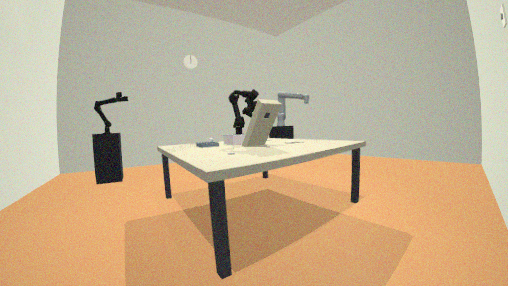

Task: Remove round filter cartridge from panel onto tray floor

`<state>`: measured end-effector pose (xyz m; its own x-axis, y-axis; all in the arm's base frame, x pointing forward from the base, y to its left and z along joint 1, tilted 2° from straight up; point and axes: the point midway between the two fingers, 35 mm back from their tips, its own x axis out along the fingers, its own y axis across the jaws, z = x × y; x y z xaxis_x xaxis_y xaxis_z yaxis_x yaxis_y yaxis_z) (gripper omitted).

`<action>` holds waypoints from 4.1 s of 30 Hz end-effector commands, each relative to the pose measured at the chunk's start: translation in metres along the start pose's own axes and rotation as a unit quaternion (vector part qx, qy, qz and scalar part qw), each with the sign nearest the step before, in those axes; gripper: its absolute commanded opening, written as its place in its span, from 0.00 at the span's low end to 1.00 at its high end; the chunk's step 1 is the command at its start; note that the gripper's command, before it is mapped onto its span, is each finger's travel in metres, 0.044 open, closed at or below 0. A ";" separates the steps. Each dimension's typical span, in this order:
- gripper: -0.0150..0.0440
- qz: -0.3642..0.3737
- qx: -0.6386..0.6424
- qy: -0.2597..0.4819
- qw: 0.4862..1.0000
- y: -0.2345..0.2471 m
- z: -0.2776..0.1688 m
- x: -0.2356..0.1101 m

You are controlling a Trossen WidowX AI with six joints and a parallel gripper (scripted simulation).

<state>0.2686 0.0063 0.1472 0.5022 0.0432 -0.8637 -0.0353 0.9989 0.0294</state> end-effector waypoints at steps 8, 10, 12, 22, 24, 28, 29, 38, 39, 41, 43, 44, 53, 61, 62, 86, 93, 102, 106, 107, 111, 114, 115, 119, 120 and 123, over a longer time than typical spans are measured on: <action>0.67 0.000 -0.001 0.001 1.000 0.000 -0.001 0.007; 0.65 0.000 -0.001 0.001 1.000 0.000 -0.001 0.007; 0.63 0.000 -0.001 0.001 1.000 0.000 -0.001 0.007; 0.31 0.000 -0.001 0.000 1.000 0.000 0.004 0.005; 0.25 -0.001 -0.001 0.000 1.000 0.000 0.011 0.002; 0.25 -0.002 0.000 0.000 1.000 -0.001 0.021 -0.003; 0.25 -0.002 0.000 0.000 1.000 -0.001 0.022 -0.003; 0.25 -0.002 -0.001 0.001 1.000 -0.001 0.028 -0.044; 0.25 -0.002 -0.001 0.001 1.000 -0.001 0.028 -0.050; 0.25 -0.002 0.000 0.001 1.000 -0.001 0.028 -0.062; 0.25 -0.002 0.000 0.002 1.000 0.000 0.028 -0.073; 0.25 -0.002 0.000 0.002 1.000 0.000 0.028 -0.079; 0.25 -0.003 -0.001 0.005 1.000 -0.011 0.027 -0.091; 0.25 -0.004 -0.002 0.008 1.000 -0.037 0.029 -0.087; 0.25 -0.004 -0.003 0.008 1.000 -0.040 0.029 -0.086; 0.25 -0.077 0.118 0.012 0.990 -0.126 0.004 -0.087; 0.25 -0.128 0.204 0.011 0.971 -0.159 -0.015 -0.094; 0.25 -0.193 0.311 0.008 0.931 -0.196 -0.045 -0.107; 0.25 -0.221 0.357 0.006 0.908 -0.211 -0.060 -0.114; 0.25 -0.228 0.368 0.005 0.901 -0.214 -0.064 -0.116; 0.25 -0.255 0.412 0.003 0.875 -0.227 -0.081 -0.123; 0.25 -0.275 0.445 0.001 0.853 -0.236 -0.094 -0.130; 0.25 -0.280 0.453 0.000 0.846 -0.238 -0.098 -0.131; 0.25 -0.284 0.460 -0.001 0.841 -0.240 -0.101 -0.133; 0.25 -0.285 0.461 -0.001 0.840 -0.240 -0.102 -0.132; 0.25 -0.294 0.476 -0.001 0.829 -0.247 -0.114 -0.129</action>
<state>0.1217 -0.2424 0.2007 0.2127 -0.4458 -0.8695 0.8960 0.4439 -0.0084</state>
